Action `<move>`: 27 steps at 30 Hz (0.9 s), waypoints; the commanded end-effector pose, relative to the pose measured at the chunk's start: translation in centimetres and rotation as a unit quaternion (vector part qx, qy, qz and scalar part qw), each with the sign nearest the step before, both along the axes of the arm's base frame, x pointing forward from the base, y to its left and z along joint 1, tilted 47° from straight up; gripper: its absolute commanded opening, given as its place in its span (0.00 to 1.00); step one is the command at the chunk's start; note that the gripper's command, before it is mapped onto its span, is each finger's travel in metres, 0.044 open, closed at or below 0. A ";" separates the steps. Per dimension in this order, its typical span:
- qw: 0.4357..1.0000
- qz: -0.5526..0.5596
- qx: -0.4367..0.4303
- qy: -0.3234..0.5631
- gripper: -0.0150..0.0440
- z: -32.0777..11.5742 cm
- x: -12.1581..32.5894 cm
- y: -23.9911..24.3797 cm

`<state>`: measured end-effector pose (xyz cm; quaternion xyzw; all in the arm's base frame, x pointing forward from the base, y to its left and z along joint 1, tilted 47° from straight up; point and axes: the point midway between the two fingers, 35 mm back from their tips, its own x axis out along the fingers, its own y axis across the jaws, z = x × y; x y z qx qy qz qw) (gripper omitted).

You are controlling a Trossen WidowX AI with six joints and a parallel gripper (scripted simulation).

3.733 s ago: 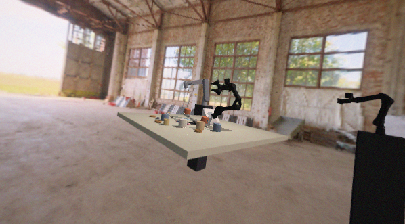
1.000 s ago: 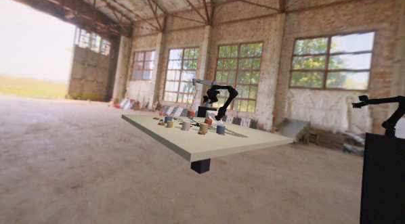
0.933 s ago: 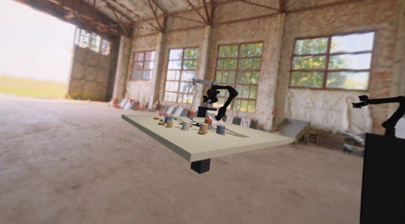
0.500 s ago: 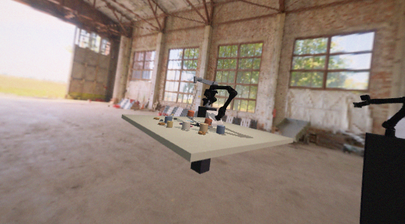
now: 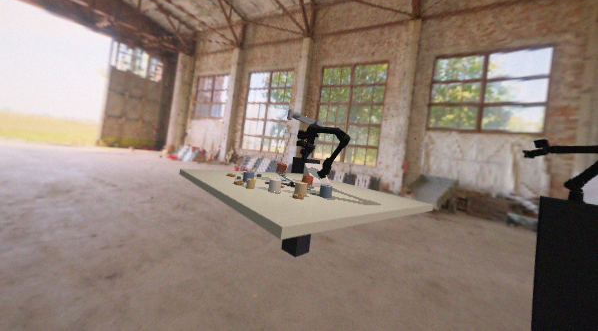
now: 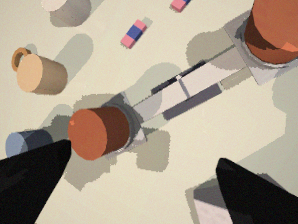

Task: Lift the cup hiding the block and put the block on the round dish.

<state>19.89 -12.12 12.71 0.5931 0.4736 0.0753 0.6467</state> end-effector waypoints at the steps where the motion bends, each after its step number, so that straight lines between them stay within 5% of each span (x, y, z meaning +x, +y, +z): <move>1: 0.998 -0.010 0.023 0.061 1.00 0.5 1.2 1.0; 27: 0.884 -0.149 0.125 0.425 1.00 3.5 6.8 10.5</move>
